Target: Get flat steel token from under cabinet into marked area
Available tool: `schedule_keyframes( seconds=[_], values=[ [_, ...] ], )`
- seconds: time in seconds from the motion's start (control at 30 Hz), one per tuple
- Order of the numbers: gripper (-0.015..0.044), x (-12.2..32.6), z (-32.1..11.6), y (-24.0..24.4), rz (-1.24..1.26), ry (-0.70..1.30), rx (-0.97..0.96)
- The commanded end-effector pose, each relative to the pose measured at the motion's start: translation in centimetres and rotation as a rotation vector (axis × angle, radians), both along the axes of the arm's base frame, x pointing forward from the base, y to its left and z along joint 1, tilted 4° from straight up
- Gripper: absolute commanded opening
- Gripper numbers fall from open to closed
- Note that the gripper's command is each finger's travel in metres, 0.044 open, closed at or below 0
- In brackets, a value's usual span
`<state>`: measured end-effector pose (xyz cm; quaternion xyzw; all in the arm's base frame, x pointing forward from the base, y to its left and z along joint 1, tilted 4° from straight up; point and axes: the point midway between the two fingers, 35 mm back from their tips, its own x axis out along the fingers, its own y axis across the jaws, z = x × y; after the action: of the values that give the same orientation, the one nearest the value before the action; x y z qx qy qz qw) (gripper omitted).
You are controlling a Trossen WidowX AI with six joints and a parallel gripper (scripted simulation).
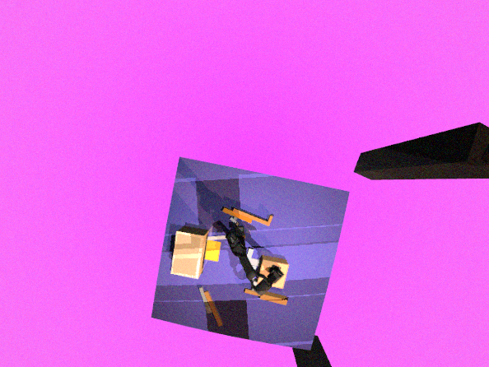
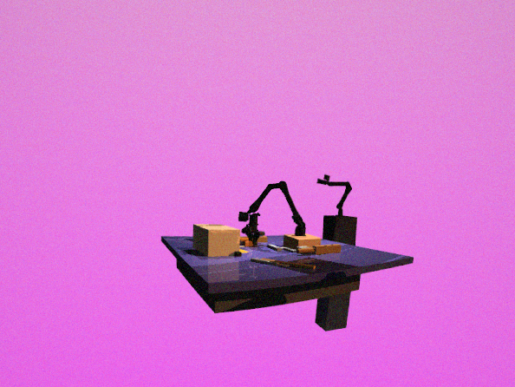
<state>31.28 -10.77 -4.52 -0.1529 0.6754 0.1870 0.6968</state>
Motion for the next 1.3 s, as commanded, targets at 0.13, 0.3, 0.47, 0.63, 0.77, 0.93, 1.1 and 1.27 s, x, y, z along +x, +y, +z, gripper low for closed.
schedule_keyframes(
  seconds=[0.13,0.3,0.47,0.63,0.77,0.93,1.1,1.27],
  values=[
    [0.0,1.2,0.1,0.5,-0.001,-0.003,-0.001],
    [0.0,1.8,0.1,0.8,-0.001,-0.004,-0.001],
    [0.0,2.5,0.2,1.1,-0.001,-0.004,0.0],
    [0.0,3.1,0.2,1.4,-0.001,-0.005,0.0],
    [0.0,3.5,0.2,1.6,-0.001,-0.005,0.0],
    [0.0,4.1,0.3,1.9,-0.001,-0.005,0.0],
    [0.0,4.7,0.3,2.1,-0.001,-0.006,0.0],
    [0.0,5.2,0.3,2.4,-0.001,-0.006,0.001]
  ],
)
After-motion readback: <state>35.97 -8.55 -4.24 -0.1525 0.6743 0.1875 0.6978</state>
